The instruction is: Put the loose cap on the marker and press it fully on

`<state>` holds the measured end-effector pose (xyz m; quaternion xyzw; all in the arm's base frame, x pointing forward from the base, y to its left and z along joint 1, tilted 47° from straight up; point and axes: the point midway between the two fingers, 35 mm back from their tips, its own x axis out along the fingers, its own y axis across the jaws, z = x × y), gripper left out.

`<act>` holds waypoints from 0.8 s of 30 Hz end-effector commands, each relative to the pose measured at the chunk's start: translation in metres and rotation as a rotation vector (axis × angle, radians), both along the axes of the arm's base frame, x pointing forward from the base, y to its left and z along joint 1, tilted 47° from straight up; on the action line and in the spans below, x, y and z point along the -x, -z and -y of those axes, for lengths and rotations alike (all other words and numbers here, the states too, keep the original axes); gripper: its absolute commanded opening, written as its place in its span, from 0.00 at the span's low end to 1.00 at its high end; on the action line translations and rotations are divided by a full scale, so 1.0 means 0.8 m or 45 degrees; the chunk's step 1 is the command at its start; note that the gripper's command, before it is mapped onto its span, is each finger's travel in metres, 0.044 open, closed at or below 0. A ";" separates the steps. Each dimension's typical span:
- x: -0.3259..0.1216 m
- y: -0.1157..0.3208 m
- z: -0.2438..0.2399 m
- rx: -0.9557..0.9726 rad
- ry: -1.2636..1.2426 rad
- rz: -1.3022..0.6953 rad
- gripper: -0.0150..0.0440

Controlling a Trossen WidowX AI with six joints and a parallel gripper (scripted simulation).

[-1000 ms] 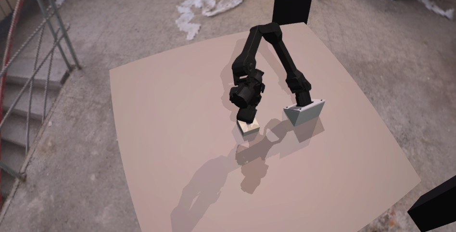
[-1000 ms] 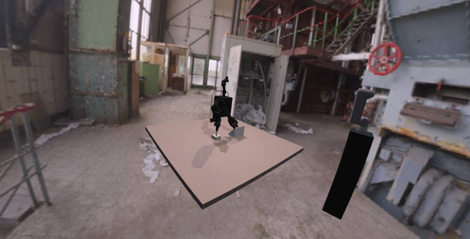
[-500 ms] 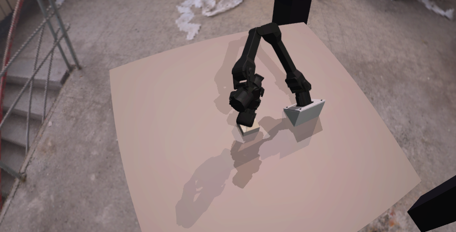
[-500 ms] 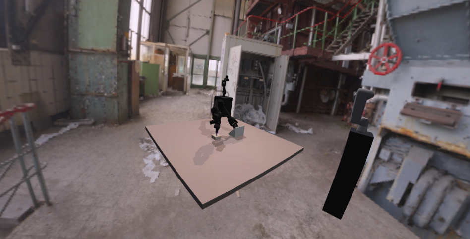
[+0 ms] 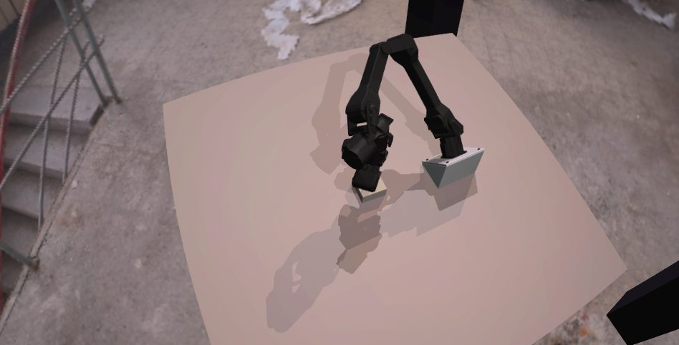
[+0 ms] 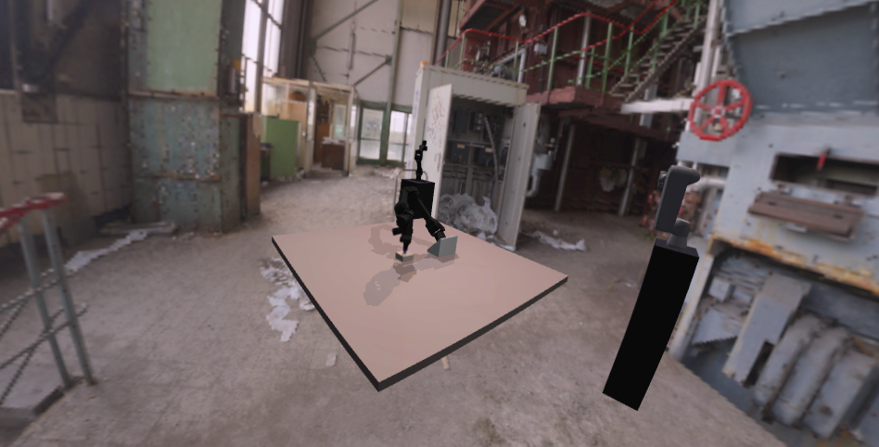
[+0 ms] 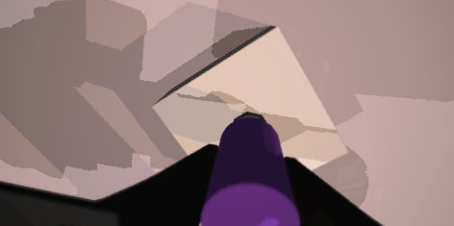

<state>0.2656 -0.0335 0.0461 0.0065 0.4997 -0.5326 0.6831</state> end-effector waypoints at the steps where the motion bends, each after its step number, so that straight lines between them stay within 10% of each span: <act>1: 0.000 0.000 0.000 0.000 0.000 0.000 0.34; 16: 0.000 0.000 0.000 0.000 0.000 0.000 1.00; 24: -0.007 -0.055 -0.060 -0.005 -0.001 -0.001 1.00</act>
